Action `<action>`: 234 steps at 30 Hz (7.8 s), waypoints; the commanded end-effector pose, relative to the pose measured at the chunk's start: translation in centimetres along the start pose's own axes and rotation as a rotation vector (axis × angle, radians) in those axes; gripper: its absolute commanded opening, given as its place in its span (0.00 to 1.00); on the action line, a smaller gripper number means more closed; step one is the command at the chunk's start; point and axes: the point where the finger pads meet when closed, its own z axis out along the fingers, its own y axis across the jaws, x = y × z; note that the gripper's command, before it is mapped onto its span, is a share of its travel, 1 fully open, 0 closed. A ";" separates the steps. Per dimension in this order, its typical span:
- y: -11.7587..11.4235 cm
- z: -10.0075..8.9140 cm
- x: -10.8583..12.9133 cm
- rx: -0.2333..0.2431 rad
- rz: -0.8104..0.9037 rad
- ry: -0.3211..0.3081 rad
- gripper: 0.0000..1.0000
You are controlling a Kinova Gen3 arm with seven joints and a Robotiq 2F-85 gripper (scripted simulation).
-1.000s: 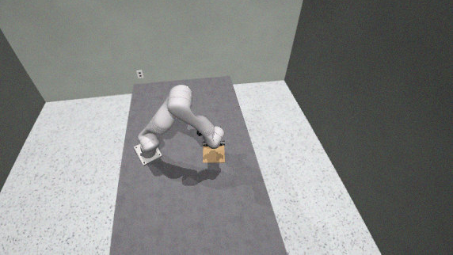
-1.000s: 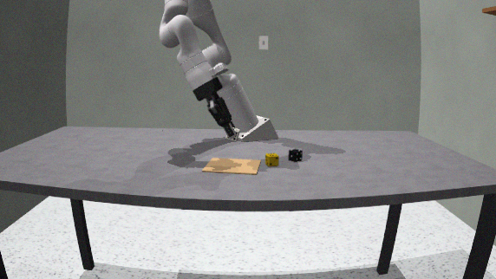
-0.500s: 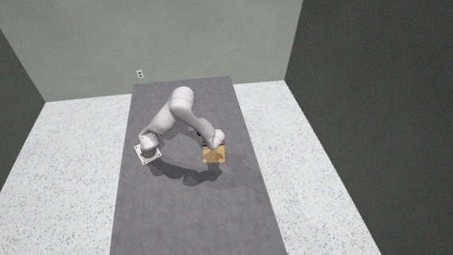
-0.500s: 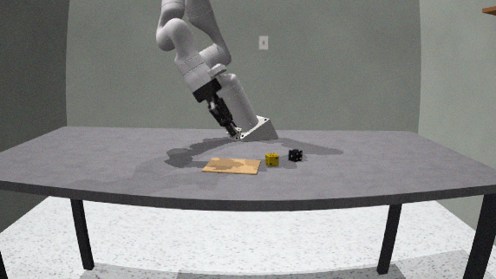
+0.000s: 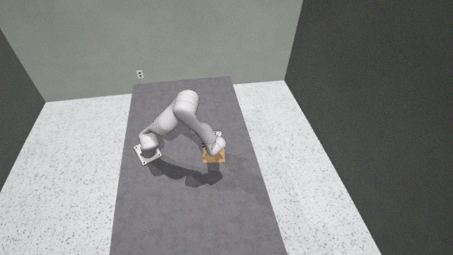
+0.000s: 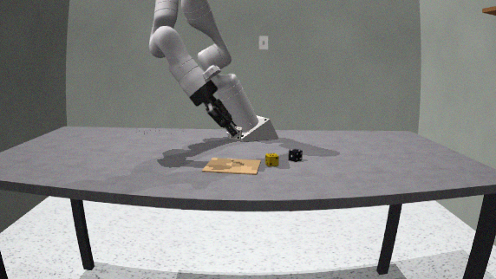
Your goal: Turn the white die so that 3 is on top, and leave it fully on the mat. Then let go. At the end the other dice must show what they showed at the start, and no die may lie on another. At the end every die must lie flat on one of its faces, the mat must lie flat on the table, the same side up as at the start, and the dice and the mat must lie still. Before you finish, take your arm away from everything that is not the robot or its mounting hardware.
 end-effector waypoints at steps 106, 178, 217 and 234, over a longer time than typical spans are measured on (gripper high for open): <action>0.8 4.5 -4.9 -0.034 0.015 0.093 0.26; 0.8 4.9 -5.2 -0.034 0.015 0.093 0.26; 0.8 4.9 -5.2 -0.034 0.015 0.093 0.26; 0.8 4.9 -5.2 -0.034 0.015 0.093 0.38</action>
